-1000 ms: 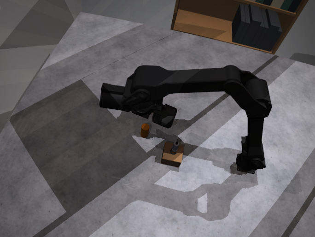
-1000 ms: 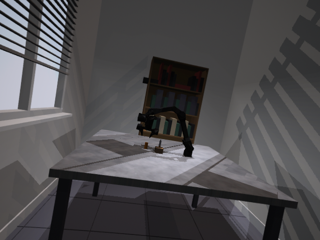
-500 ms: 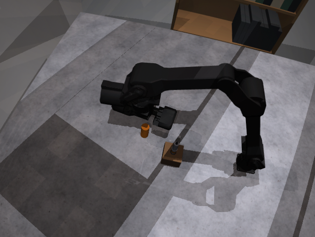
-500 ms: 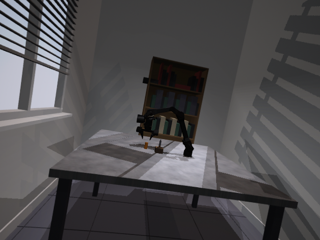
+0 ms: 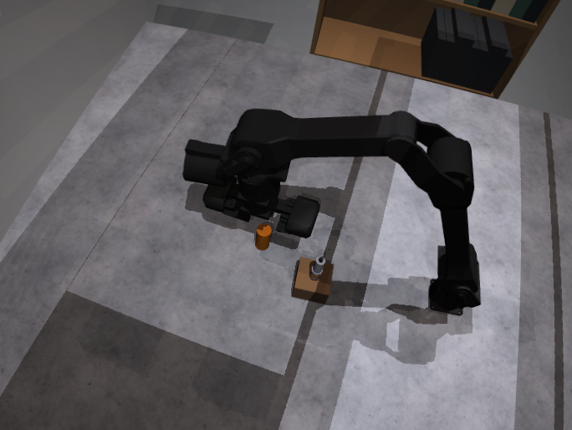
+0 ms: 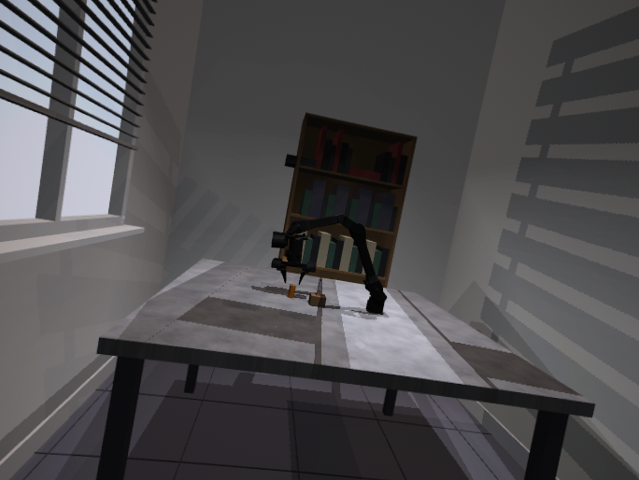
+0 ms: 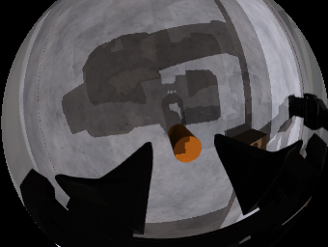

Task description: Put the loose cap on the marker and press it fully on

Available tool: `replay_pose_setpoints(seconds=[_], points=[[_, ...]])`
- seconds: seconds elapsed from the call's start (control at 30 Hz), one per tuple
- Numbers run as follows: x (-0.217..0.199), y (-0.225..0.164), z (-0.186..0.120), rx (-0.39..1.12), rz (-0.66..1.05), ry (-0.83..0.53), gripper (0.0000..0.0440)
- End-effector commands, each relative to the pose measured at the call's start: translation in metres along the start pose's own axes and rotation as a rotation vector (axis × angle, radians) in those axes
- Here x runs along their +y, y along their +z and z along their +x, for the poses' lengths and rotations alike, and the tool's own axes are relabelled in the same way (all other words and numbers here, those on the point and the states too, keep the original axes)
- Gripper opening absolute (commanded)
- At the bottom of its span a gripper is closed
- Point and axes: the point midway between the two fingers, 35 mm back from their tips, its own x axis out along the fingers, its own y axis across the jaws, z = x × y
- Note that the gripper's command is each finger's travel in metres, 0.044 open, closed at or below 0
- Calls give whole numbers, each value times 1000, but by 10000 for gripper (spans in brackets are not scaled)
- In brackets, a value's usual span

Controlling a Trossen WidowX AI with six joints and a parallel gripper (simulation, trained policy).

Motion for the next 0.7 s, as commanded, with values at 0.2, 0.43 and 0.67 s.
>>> replay_pose_setpoints(seconds=[0.2,0.43,0.67], points=[[-1,-10,17,130,-30,-54,258],[-3,-13,32,182,-53,-83,242],[-4,-10,37,183,-74,-77,151]])
